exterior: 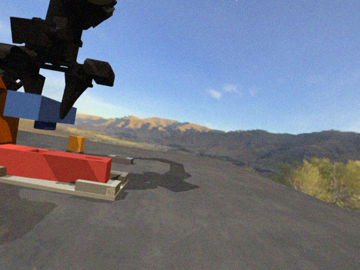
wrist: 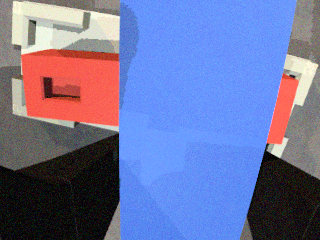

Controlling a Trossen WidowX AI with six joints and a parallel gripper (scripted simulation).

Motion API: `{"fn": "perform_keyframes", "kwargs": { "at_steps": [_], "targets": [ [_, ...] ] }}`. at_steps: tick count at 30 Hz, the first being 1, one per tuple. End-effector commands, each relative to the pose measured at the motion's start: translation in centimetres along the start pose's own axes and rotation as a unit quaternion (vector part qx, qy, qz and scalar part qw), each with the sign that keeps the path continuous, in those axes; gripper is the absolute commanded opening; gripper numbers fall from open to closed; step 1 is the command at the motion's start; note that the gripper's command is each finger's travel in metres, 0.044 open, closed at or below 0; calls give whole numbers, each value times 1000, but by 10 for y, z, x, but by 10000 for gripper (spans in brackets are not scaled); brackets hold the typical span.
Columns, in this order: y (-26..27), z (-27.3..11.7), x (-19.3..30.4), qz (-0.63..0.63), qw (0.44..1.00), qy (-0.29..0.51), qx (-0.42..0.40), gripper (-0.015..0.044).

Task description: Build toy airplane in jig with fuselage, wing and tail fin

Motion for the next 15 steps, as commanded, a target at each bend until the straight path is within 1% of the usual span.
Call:
{"fn": "perform_keyframes", "kwargs": {
  "at_steps": [1,4,5,15],
  "targets": [
    [-3,1,-1,8,1000,0,1,105],
    [-3,1,-1,8,1000,0,1,184],
    [-3,1,-1,8,1000,0,1,195],
    [-3,1,-1,8,1000,0,1,195]
  ]
}}
Point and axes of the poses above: the point midway between the two fingers, 35 mm back from their tips, its own z axis out along the fingers, its own y axis across the jaws, x = y × z, the point moved 5 cm from there along -z, back along the fingers, and after that the axes turned 10 degrees about -z, right-handed, at the moved point
